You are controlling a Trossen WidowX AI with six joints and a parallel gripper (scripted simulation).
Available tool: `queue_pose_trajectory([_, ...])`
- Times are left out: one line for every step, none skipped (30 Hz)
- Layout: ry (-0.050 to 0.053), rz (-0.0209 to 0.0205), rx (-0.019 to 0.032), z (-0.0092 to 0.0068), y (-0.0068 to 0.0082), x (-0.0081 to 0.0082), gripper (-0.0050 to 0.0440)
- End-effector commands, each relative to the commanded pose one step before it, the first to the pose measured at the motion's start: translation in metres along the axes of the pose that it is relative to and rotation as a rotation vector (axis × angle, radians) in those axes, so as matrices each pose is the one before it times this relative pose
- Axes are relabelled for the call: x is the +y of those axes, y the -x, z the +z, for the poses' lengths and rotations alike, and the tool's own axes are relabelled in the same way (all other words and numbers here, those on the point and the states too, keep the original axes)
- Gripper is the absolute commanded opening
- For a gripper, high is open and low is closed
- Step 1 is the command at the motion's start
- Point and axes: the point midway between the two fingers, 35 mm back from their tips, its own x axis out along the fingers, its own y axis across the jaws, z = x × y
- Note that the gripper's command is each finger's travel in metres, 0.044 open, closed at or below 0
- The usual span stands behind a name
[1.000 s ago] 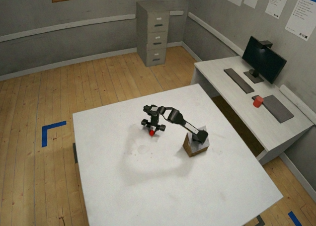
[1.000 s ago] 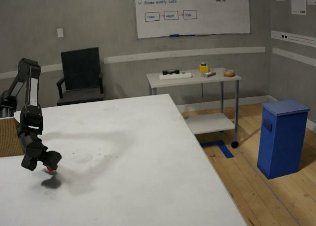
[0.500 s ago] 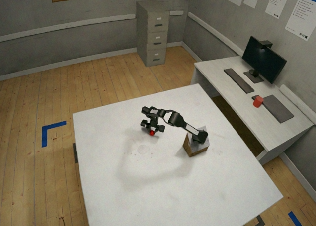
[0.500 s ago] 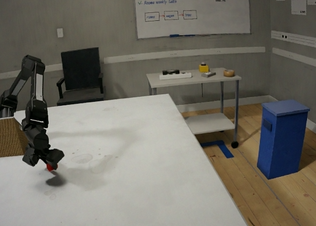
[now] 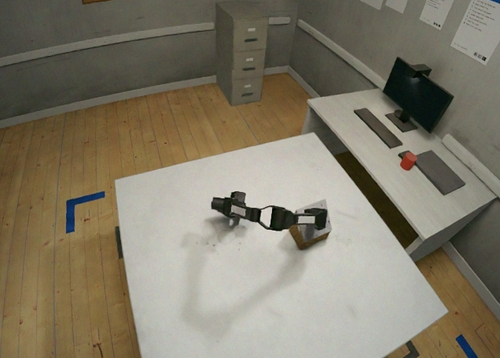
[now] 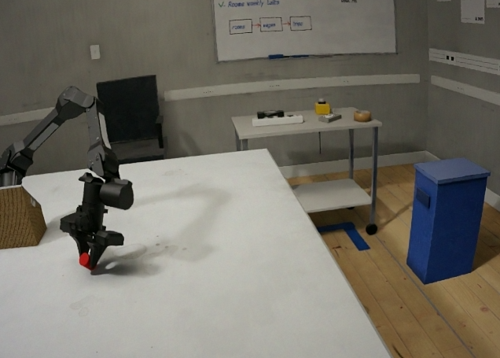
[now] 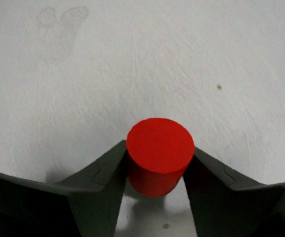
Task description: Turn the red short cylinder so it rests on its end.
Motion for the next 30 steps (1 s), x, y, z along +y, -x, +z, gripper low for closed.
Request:
queue_pose_trajectory([-0.0363,-0.01119,-0.17883,0.01074,-0.00172,0.00037,0.0125])
queue_pose_trajectory([0.0002,0.00086,-0.05643,-0.00138,0.00008,-0.00011,0.0125])
queue_pose_trajectory([0.0000,-0.00094,-0.05523,-0.00130,-0.00024,-0.00019,0.0125])
queue_pose_trajectory([0.0002,0.00050,-0.05310,-0.00128,0.00002,-0.00013,0.0125])
queue_pose_trajectory([0.0001,-0.00054,-0.05124,-0.00121,-0.00016,-0.00017,0.0125])
queue_pose_trajectory([0.0002,0.00040,-0.04853,-0.00115,0.00001,-0.00012,0.0125])
queue_pose_trajectory([0.0001,-0.00050,-0.04609,-0.00108,-0.00015,-0.00015,0.0125])
queue_pose_trajectory([0.0003,0.00075,-0.04236,-0.00100,0.00007,-0.00010,0.0125])
queue_pose_trajectory([0.0000,-0.00081,-0.03752,-0.00087,-0.00018,-0.00013,0.0125])
queue_pose_trajectory([0.0002,0.00022,-0.03364,-0.00078,-0.00001,-0.00009,0.0125])
queue_pose_trajectory([0.0002,0.00049,-0.02893,-0.00067,0.00004,-0.00007,0.0125])
queue_pose_trajectory([0.0000,-0.00058,-0.02260,-0.00053,-0.00012,-0.00008,0.0125])
queue_pose_trajectory([0.0001,-0.00017,-0.01907,-0.00044,-0.00005,-0.00006,0.0125])
queue_pose_trajectory([0.0001,0.00007,-0.01563,-0.00036,-0.00001,-0.00004,0.0125])
queue_pose_trajectory([0.0001,0.00019,-0.01234,-0.00028,0.00002,-0.00003,0.0125])
queue_pose_trajectory([0.0000,0.00000,0.00000,0.00000,0.00000,0.00000,0.0125])
queue_pose_trajectory([0.0000,0.00000,0.00000,0.00000,0.00000,0.00000,0.0125])
queue_pose_trajectory([0.0001,0.00023,-0.00927,-0.00021,0.00003,-0.00002,0.0125])
queue_pose_trajectory([0.0001,0.00020,-0.00651,-0.00015,0.00002,-0.00001,0.0125])
queue_pose_trajectory([0.0000,0.00014,-0.00413,-0.00009,0.00002,-0.00001,0.0125])
queue_pose_trajectory([0.0000,0.00008,-0.00222,-0.00005,0.00001,0.00000,0.0125])
queue_pose_trajectory([0.0000,0.00003,-0.00085,-0.00002,0.00000,0.00000,0.0125])
queue_pose_trajectory([-0.0019,0.00254,0.00186,0.00049,0.00121,0.00062,0.0125])
queue_pose_trajectory([-0.0024,0.00399,0.00266,0.00058,0.00184,0.00086,0.0125])
queue_pose_trajectory([-0.0007,0.00025,0.00056,0.00016,0.00016,0.00015,0.0125])
queue_pose_trajectory([0.0003,-0.00080,-0.00039,-0.00014,-0.00039,-0.00014,0.0125])
queue_pose_trajectory([0.0012,-0.00299,0.00005,-0.00046,-0.00100,-0.00079,0.0125])
queue_pose_trajectory([0.0016,-0.00330,-0.00105,-0.00053,-0.00132,-0.00085,0.0125])
queue_pose_trajectory([0.0014,-0.00286,-0.00119,-0.00079,-0.00140,-0.00058,0.0125])
queue_pose_trajectory([0.0004,0.00107,0.00070,-0.00089,-0.00003,0.00026,0.0125])
